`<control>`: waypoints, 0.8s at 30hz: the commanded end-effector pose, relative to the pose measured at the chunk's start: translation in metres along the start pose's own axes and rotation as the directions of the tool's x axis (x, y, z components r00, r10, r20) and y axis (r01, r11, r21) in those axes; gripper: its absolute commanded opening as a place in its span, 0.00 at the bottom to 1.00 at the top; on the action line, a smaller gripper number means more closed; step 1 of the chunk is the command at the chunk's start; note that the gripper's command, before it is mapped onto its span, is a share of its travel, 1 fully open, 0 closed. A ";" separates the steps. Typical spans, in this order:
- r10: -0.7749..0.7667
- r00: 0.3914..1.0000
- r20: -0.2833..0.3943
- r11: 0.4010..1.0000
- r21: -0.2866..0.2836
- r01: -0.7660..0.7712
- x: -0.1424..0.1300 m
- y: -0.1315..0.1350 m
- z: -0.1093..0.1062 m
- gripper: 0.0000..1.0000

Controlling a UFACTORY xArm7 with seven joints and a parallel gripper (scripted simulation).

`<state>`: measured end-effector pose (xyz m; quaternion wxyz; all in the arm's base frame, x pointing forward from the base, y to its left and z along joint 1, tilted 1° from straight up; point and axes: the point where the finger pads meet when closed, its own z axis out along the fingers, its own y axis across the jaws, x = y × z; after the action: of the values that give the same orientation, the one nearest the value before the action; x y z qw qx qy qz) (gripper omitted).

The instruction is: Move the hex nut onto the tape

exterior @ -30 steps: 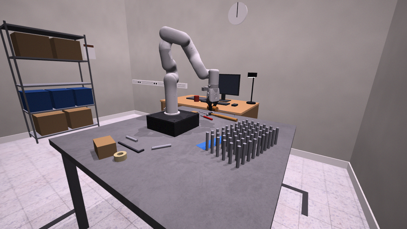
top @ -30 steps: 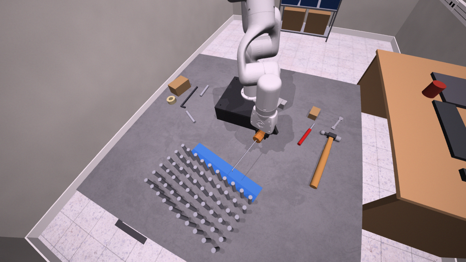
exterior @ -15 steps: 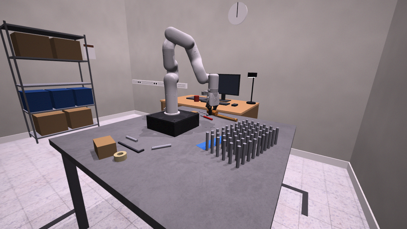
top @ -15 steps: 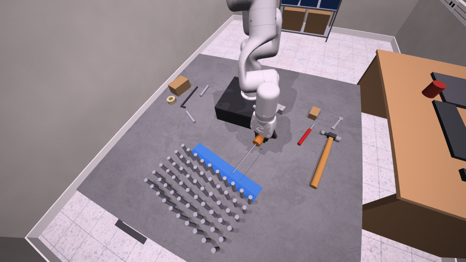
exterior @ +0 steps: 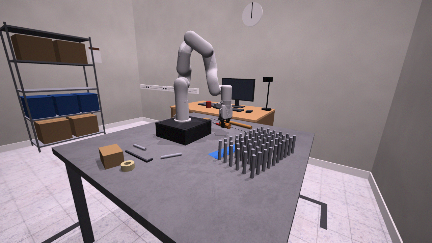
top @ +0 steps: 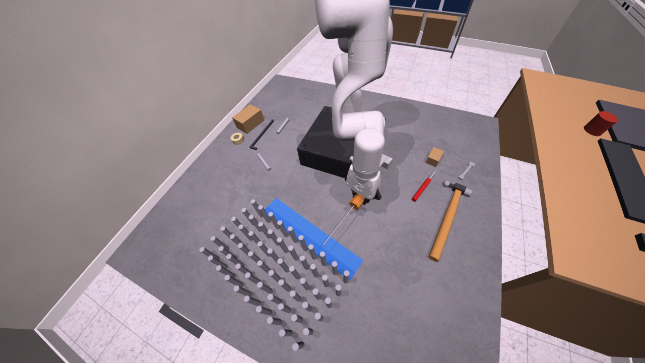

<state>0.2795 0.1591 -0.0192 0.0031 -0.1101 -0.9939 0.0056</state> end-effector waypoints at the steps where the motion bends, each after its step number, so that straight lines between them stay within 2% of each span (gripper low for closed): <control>1: 0.000 1.000 0.002 1.000 -0.004 0.000 -0.002 0.002 0.011 0.00; 12: 0.000 1.000 0.002 1.000 -0.004 0.000 -0.002 0.002 0.025 0.00; 24: 0.000 1.000 0.002 1.000 -0.004 0.000 -0.002 0.002 0.026 0.00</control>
<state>0.2804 0.1597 -0.0463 0.0029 -0.1102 -0.9939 0.0047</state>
